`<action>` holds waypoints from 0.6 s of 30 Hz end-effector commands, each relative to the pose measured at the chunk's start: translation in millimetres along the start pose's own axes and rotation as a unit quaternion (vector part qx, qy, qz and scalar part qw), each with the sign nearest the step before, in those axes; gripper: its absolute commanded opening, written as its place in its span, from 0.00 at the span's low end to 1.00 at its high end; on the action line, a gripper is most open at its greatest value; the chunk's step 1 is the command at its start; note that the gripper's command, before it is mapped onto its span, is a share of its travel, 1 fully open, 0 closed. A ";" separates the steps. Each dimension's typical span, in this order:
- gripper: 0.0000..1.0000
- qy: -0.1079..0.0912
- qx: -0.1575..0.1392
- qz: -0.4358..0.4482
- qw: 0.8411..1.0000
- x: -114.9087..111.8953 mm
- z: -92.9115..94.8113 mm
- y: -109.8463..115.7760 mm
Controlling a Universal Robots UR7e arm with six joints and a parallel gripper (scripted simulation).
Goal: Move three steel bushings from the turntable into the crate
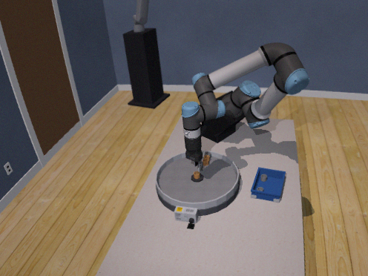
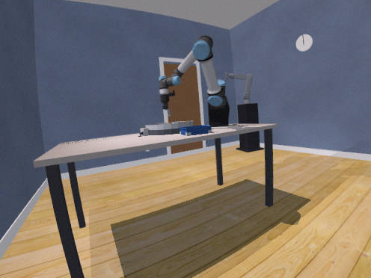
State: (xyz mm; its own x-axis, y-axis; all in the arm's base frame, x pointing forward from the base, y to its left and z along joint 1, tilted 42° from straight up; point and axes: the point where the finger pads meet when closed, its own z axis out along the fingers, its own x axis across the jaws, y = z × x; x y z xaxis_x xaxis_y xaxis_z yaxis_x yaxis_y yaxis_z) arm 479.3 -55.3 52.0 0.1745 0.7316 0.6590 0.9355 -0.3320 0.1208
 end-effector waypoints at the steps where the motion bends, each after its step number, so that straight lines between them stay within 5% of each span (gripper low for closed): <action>1: 0.40 0.000 -0.001 0.000 1.000 -2.8 0.0 -8.7; 5: 0.40 0.000 -0.001 0.000 1.000 -13.6 1.9 -44.8; 18: 0.40 0.000 0.000 0.000 1.000 -16.2 2.4 -53.7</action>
State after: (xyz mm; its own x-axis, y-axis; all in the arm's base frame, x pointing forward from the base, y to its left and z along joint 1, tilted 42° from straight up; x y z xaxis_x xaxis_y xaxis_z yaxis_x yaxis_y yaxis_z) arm 435.5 -48.8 36.0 0.1743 0.7317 0.6590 0.9355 -0.3320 0.1211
